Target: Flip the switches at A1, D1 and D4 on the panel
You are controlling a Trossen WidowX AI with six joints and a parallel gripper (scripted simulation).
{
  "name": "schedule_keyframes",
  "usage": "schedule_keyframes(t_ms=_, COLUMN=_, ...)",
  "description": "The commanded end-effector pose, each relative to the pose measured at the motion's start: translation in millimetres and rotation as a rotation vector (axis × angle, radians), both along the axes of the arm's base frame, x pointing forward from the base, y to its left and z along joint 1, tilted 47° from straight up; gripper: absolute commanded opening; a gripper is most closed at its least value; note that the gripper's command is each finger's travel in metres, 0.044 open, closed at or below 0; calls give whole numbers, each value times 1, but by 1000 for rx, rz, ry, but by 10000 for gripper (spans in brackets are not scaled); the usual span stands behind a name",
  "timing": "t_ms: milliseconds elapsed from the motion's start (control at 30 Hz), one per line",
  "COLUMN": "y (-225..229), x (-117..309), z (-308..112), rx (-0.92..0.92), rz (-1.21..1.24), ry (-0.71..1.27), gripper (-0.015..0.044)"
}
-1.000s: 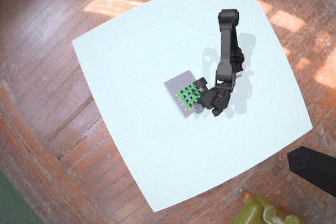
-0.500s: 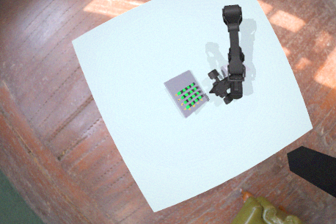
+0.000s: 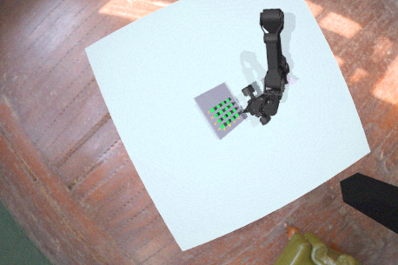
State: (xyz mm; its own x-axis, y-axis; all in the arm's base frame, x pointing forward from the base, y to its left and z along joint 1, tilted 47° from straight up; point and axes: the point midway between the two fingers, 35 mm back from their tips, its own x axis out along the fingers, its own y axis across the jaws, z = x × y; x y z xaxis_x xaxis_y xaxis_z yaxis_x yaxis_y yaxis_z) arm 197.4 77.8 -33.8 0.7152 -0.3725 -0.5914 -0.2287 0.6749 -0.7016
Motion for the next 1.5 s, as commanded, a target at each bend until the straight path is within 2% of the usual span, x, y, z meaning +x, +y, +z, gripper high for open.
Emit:
schedule_keyframes(t_ms=0, y=-5, x=0, z=-1, rx=-15, rz=2, ry=2, gripper=0)
schedule_keyframes(t_ms=1467, y=-15, x=17, z=-16, rx=-16, rz=2, ry=1, gripper=0)
